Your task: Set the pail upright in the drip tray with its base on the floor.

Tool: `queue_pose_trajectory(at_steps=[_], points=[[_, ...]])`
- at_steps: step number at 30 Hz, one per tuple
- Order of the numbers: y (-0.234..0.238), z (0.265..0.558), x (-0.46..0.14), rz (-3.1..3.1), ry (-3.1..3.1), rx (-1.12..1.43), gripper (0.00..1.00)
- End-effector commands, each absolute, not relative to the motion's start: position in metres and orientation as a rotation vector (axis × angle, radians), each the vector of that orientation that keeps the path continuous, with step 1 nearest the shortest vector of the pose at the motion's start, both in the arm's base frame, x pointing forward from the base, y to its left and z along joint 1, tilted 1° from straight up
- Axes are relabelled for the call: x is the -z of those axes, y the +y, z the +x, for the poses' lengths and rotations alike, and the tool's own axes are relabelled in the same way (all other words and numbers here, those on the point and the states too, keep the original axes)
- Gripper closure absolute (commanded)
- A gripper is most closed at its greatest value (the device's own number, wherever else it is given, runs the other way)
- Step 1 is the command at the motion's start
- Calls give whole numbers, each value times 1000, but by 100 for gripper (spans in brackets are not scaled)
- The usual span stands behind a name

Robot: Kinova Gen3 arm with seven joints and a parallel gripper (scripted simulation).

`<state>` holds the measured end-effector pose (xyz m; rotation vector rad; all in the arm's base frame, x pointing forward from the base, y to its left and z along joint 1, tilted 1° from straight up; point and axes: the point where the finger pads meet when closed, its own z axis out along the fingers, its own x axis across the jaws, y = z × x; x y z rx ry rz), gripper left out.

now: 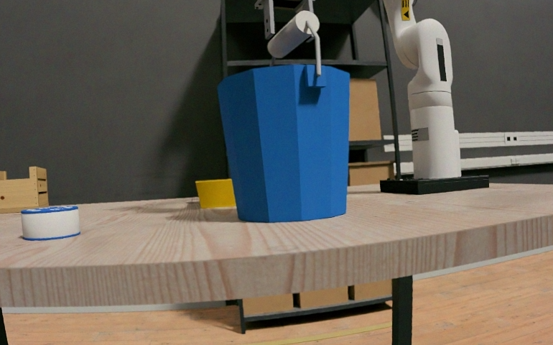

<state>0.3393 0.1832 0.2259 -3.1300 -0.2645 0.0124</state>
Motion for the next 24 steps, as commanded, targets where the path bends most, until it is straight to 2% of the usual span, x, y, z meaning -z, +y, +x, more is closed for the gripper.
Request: queue_pose_trajectory(at_steps=[1,24], points=[[182,340,-218,-3134,-256,-15,0],[182,339,-211,-3135,-256,-16,0]])
